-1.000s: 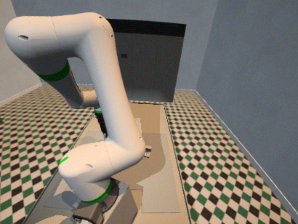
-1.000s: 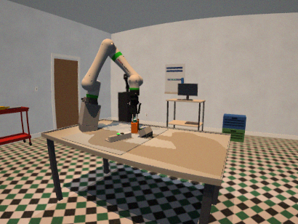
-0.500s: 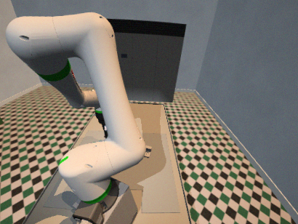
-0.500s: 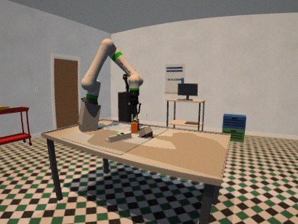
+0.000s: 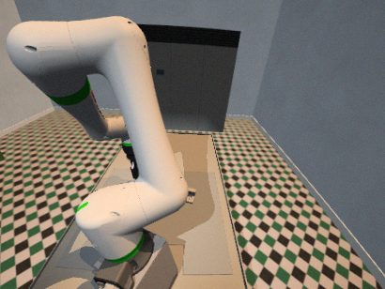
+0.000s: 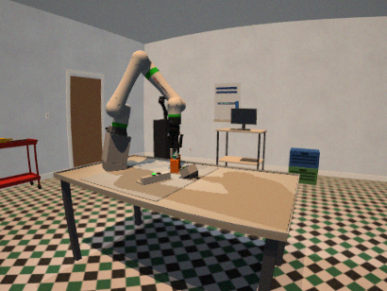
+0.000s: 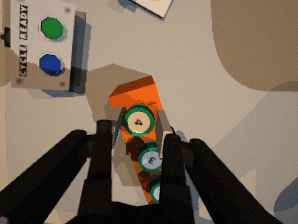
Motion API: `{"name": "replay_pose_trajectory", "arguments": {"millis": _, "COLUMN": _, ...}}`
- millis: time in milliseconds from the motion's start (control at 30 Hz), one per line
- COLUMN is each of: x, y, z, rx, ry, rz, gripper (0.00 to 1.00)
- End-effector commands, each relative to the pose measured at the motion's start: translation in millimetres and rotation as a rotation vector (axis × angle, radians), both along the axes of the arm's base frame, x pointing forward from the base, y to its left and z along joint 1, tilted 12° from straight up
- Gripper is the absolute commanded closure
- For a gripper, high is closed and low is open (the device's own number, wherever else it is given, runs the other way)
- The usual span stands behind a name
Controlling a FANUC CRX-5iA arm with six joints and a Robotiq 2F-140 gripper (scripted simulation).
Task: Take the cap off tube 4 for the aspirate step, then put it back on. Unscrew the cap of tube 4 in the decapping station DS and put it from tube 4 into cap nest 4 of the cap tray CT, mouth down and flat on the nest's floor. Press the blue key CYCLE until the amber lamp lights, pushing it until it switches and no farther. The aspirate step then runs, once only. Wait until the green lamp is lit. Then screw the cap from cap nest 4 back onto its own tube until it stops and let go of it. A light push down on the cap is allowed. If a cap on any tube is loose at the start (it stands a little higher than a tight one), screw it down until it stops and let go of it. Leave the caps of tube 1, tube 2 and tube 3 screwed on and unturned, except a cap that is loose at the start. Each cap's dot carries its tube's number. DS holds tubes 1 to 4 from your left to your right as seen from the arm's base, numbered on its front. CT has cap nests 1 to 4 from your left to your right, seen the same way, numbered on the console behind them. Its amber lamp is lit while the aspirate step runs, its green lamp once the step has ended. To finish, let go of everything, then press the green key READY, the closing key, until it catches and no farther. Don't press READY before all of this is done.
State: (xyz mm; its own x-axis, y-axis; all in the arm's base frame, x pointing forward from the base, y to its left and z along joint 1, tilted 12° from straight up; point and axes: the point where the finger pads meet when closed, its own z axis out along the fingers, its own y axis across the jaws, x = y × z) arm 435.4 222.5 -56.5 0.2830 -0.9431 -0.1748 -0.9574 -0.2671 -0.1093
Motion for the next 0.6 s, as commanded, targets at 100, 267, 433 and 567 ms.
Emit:
{"name": "replay_pose_trajectory", "arguments": {"millis": 100, "x": 0.1, "y": 0.0, "z": 0.0, "rx": -0.002, "ry": -0.001, "rz": -0.002, "gripper": 0.65}}
{"name": "replay_pose_trajectory", "arguments": {"millis": 267, "x": 0.1, "y": 0.0, "z": 0.0, "rx": -0.002, "ry": -0.001, "rz": -0.002, "gripper": 0.65}}
{"name": "replay_pose_trajectory", "arguments": {"millis": 433, "x": 0.0, "y": -0.2, "z": 1.0, "rx": -0.009, "ry": -0.024, "rz": 0.116, "gripper": 0.65}}
{"name": "replay_pose_trajectory", "arguments": {"millis": 567, "x": 0.0, "y": -0.2, "z": 1.0, "rx": -0.018, "ry": -0.056, "rz": 0.272, "gripper": 0.65}}
